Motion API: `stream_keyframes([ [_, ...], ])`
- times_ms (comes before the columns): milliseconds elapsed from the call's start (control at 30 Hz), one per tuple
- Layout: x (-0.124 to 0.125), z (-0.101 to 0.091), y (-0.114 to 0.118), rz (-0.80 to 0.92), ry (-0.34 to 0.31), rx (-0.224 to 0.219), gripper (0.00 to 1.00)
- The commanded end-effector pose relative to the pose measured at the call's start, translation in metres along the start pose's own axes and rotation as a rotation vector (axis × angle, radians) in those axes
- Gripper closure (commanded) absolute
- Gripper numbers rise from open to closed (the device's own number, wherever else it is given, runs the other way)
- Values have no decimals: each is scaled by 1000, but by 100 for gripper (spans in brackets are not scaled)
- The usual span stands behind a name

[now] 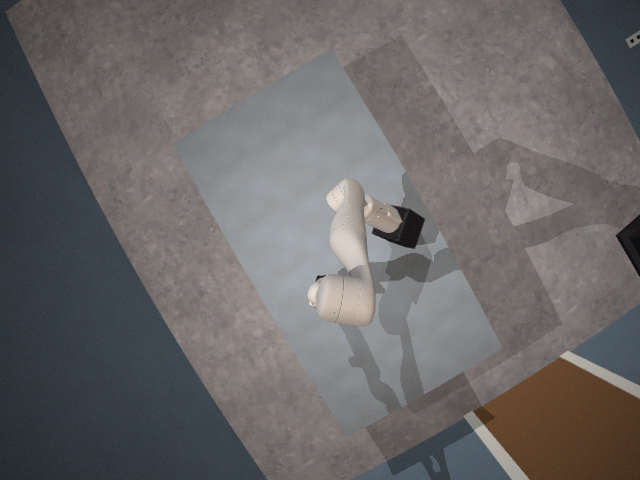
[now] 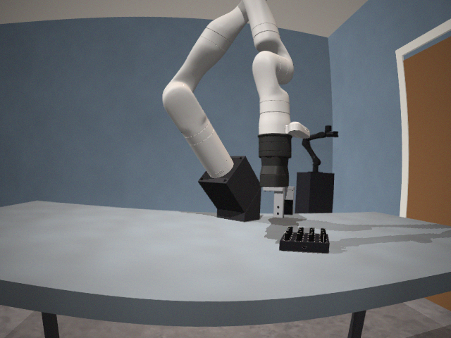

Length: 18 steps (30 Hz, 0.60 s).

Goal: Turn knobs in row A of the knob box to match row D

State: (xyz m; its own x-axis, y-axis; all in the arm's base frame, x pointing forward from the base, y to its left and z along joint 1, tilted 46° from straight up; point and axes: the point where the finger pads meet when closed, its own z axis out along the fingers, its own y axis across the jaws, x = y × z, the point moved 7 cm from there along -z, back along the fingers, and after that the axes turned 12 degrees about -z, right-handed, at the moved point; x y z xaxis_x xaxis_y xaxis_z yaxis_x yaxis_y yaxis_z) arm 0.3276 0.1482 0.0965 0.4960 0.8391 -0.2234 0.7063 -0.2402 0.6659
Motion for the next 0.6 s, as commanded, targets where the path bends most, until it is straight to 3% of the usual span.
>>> stream_keyframes([
  [0,5,0,2,24,2,-3,0],
  [567,51,-5,19,435,15,5,0],
])
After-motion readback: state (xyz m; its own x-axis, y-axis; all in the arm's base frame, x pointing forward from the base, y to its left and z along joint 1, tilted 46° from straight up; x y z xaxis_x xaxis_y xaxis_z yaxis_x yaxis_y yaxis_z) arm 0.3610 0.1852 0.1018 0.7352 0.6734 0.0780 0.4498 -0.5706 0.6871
